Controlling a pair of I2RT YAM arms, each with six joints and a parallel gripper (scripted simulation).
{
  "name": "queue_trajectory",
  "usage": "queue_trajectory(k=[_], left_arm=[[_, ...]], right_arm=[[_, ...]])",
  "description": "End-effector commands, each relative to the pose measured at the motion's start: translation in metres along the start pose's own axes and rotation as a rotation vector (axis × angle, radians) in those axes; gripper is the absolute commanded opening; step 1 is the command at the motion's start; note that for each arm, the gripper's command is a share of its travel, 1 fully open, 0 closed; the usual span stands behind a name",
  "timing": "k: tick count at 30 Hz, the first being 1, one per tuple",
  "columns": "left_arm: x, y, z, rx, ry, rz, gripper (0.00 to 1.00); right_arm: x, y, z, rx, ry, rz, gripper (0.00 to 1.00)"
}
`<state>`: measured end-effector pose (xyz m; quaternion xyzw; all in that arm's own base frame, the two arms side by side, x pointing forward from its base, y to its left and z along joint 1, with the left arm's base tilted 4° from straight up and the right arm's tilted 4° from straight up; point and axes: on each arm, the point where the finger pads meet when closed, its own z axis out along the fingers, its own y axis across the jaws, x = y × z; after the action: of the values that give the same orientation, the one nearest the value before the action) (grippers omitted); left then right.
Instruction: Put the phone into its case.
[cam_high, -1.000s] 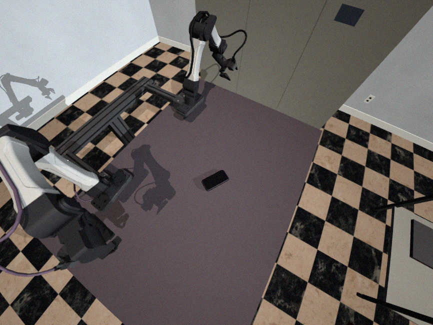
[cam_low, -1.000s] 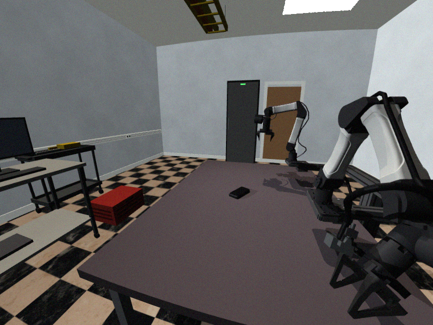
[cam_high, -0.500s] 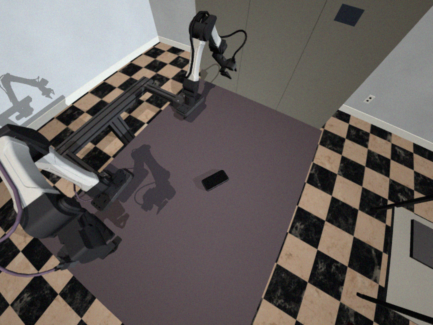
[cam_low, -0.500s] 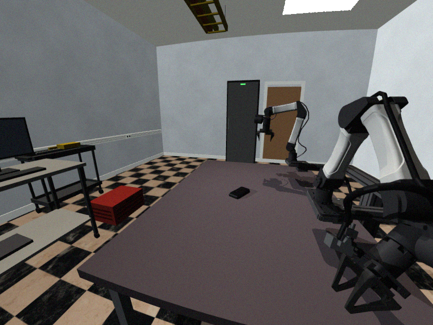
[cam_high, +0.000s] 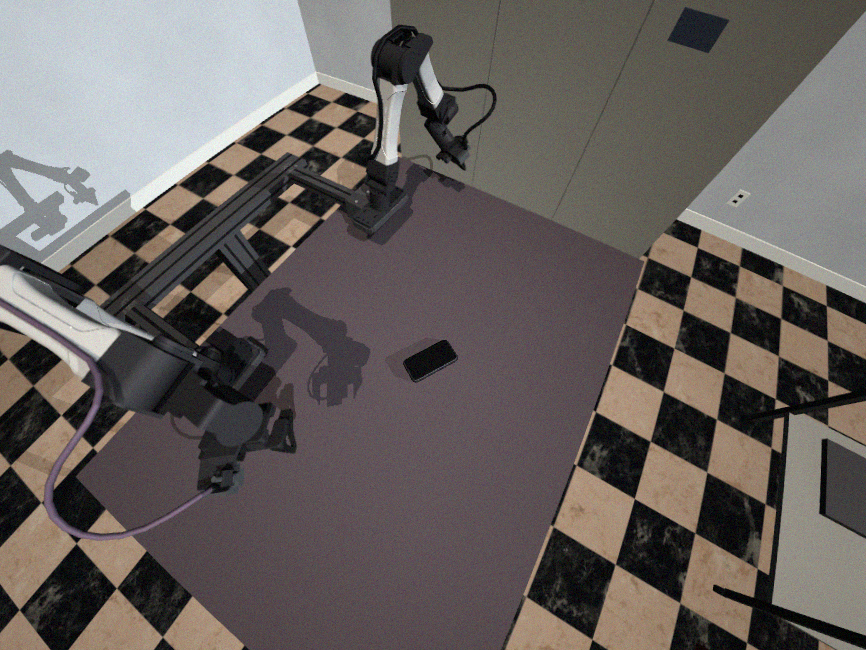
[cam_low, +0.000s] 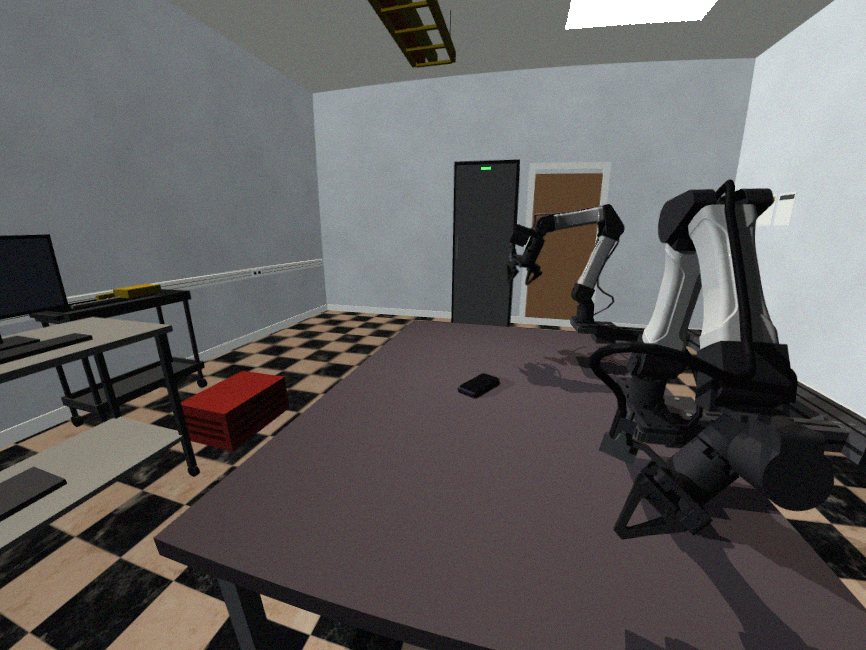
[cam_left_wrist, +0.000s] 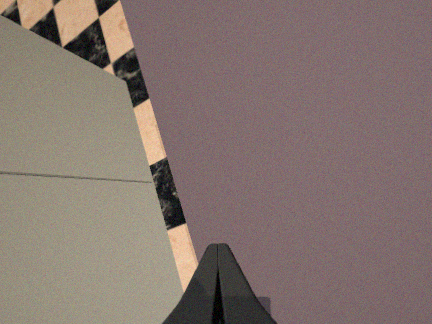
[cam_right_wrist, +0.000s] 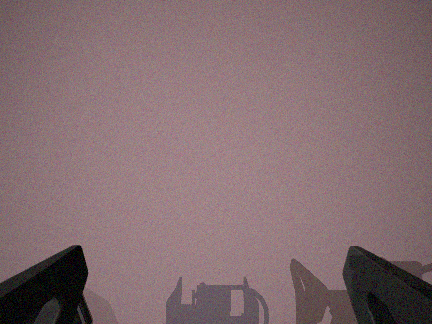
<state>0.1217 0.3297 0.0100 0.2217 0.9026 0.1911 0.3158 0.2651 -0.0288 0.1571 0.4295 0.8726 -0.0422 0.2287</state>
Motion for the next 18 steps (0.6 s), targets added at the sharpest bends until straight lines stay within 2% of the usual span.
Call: queue_trajectory(k=[1, 10, 13, 15, 18], left_arm=[[-0.01, 0.001, -0.002, -0.031, 0.055, 0.121, 0.0], [-0.061, -0.052, 0.017, 0.055, 0.063, 0.249, 0.0], [-0.077, -0.068, 0.022, 0.081, 0.068, 0.293, 0.0], [-0.077, -0.068, 0.022, 0.081, 0.068, 0.293, 0.0], [-0.096, -0.087, 0.03, 0.11, 0.084, 0.347, 0.0]], right_arm=[[0.01, 0.034, -0.003, -0.168, -0.038, -0.201, 1.0], [0.077, 0.092, -0.032, -0.466, -0.119, -0.699, 1.0], [0.101, 0.104, -0.044, -0.563, -0.156, -0.85, 1.0], [0.101, 0.104, -0.044, -0.563, -0.156, -0.85, 1.0], [0.131, 0.118, -0.062, -0.691, -0.219, -1.036, 1.0]])
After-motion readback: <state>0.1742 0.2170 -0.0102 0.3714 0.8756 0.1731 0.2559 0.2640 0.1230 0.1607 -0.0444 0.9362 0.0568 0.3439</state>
